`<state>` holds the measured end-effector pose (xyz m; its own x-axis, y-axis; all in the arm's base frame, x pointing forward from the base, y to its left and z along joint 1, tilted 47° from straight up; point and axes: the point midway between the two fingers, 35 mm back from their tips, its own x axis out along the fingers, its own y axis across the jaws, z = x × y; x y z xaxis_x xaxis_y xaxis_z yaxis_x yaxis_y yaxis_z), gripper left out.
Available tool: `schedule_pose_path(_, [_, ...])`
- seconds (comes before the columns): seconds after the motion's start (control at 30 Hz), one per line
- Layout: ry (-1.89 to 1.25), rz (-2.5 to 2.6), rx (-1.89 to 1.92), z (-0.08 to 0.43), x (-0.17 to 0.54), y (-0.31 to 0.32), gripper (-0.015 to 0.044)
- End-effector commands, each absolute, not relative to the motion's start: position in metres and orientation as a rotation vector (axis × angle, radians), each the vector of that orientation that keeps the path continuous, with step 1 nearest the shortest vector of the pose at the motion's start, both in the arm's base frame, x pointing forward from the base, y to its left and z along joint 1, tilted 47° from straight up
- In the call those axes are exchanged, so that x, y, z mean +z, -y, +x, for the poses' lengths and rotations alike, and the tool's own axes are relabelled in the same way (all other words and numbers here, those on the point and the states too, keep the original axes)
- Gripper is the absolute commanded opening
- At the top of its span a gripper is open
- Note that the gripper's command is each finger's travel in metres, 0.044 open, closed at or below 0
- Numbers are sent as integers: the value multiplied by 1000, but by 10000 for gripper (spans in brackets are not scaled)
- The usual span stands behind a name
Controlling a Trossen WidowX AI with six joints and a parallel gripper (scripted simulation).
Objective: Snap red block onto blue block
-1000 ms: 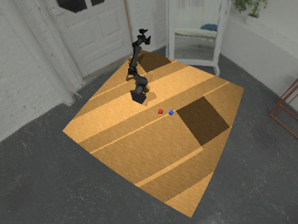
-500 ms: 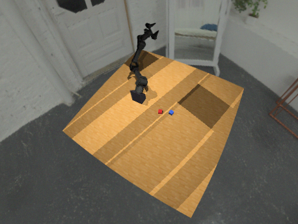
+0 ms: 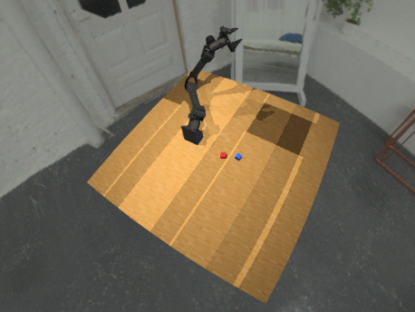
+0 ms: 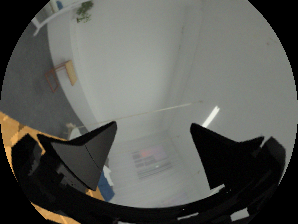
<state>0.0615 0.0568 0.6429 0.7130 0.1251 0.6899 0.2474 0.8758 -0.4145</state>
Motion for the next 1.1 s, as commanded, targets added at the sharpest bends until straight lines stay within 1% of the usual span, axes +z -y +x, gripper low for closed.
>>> schedule_pose_path(0.0, [628, -463, -89, 118, 621, -12, 440])
schedule_pose_path(0.3, [345, -309, -88, 208, 556, 56, 440])
schedule_pose_path(0.5, [155, -282, -78, 254, 503, 88, 440])
schedule_pose_path(0.83, [-223, -198, 3, 323, 376, 131, 440])
schedule_pose_path(1.07, [-505, -122, 109, 348, 270, 144, 440])
